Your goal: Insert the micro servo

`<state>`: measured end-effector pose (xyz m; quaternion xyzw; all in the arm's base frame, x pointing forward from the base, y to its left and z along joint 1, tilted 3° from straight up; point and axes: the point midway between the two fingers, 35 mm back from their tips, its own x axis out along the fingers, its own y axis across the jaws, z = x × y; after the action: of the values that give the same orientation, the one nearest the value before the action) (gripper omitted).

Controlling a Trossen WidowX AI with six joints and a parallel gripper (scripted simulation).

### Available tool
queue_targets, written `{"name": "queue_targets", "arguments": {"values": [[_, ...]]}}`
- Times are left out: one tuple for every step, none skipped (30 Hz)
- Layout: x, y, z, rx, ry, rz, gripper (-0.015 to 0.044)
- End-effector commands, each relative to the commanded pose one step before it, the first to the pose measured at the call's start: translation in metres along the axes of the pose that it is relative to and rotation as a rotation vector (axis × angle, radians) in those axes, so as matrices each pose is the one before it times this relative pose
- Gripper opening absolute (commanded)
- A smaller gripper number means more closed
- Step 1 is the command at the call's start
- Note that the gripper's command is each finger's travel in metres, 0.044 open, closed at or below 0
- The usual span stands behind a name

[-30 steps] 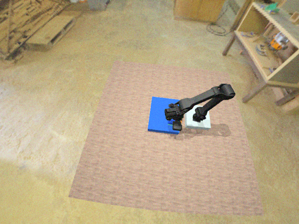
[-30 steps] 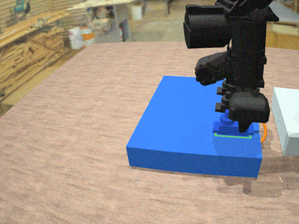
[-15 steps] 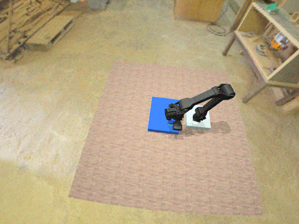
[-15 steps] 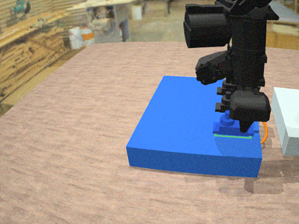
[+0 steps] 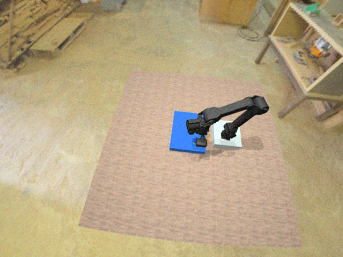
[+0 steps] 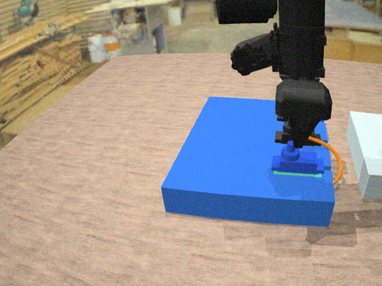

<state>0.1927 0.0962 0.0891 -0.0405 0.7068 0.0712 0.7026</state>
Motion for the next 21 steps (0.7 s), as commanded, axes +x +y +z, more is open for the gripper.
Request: {"name": "queue_targets", "arguments": {"values": [[-0.02057, 0.00108, 0.03374, -0.0019, -0.00719, 0.00233, 0.0424], [-0.00541, -0.00005, 0.00876, -0.0001, 0.00032, -0.00066, 0.044], [-0.0052, -0.00023, 0.00869, -0.0001, 0.00033, -0.00065, 0.044], [-0.00498, -0.00041, 0.00862, -0.0001, 0.00035, -0.00064, 0.044], [-0.00477, -0.00059, 0.00853, -0.0001, 0.00037, -0.00063, 0.044], [-0.00454, -0.00077, 0.00843, 0.0, 0.00042, -0.00058, 0.044], [-0.00356, -0.00077, 0.00682, -0.0001, 0.00032, -0.00053, 0.044], [-0.00208, -0.00052, 0.00409, -0.0001, 0.0002, -0.00032, 0.044], [-0.00068, -0.00018, 0.00136, 0.0, 0.00007, -0.00011, 0.044], [0.0, 0.0, 0.0, 0.0, 0.0, 0.0, 0.044], [0.0, 0.0, 0.0, 0.0, 0.0, 0.0, 0.044], [-0.00263, 0.00006, -0.00043, 0.0002, -0.00076, 0.00024, 0.044], [-0.00438, 0.00009, -0.00078, 0.0004, -0.00126, 0.0004, 0.044], [-0.00653, 0.00011, -0.00128, 0.0006, -0.00186, 0.0006, 0.044], [-0.00927, 0.00011, -0.00209, 0.0009, -0.00263, 0.00085, 0.044], [-0.00885, 0.00005, -0.00228, 0.0008, -0.00249, 0.00081, 0.044], [-0.00804, 0.0, -0.00232, 0.0008, -0.00225, 0.00074, 0.044], [-0.0054, -0.00002, -0.00169, 0.0005, -0.0015, 0.0005, 0.044], [-0.00189, -0.00001, -0.00062, 0.0002, -0.00053, 0.00018, 0.044], [0.0, 0.0, 0.0, 0.0, 0.0, 0.0, 0.044], [0.0, 0.0, 0.0, 0.0, 0.0, 0.0, 0.044]]}}
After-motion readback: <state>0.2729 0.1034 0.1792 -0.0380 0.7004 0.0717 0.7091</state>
